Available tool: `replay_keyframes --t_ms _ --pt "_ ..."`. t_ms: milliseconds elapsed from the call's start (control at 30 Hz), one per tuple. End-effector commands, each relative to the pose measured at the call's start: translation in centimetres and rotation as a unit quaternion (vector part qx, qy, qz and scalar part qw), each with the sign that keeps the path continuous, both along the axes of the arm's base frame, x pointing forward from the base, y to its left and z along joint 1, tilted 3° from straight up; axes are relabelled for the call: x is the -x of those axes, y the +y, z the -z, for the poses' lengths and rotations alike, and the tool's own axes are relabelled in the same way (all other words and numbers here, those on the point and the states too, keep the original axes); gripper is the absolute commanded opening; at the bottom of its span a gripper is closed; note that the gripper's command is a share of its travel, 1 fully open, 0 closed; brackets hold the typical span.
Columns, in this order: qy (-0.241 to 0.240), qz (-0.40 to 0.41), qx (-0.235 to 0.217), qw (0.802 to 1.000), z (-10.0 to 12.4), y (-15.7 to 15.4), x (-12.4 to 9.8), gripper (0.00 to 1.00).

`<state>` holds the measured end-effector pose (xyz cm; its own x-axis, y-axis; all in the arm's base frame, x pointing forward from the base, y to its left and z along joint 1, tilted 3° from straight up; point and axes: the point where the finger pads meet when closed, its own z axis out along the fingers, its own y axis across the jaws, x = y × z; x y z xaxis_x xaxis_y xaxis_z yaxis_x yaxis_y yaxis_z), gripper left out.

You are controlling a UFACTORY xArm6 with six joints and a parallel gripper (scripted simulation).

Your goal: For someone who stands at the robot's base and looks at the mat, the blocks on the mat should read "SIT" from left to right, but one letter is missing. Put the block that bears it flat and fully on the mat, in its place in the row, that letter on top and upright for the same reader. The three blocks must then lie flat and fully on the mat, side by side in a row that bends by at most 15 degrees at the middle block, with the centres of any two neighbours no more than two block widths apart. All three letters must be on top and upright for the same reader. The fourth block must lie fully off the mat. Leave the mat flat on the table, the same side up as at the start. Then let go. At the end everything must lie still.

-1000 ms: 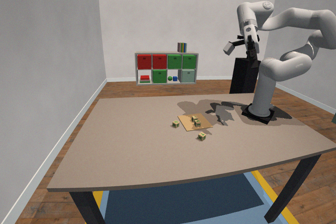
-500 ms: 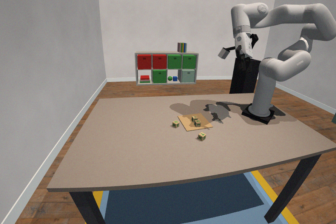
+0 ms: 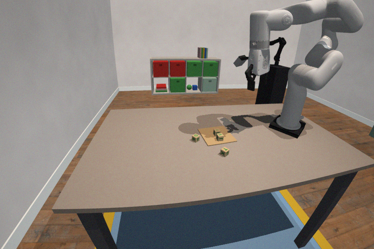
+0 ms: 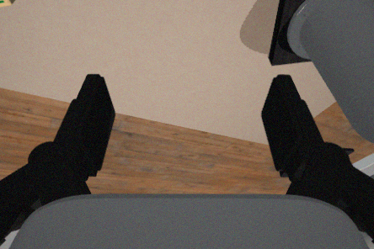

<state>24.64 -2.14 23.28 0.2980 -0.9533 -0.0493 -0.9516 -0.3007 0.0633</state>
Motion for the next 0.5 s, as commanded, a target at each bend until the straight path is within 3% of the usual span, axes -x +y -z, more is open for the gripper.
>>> replay_keyframes --t_ms 0,67,100,467 --pt "0.014 0.013 0.066 0.998 1.0 -1.3 -1.4 1.0" --pt "0.014 0.013 0.066 0.998 1.0 -1.3 -1.4 1.0" --pt "0.014 0.015 0.108 0.994 1.6 -2.0 -2.5 1.0" --pt "-0.038 -0.006 0.261 0.965 3.6 -2.1 -8.6 1.0"
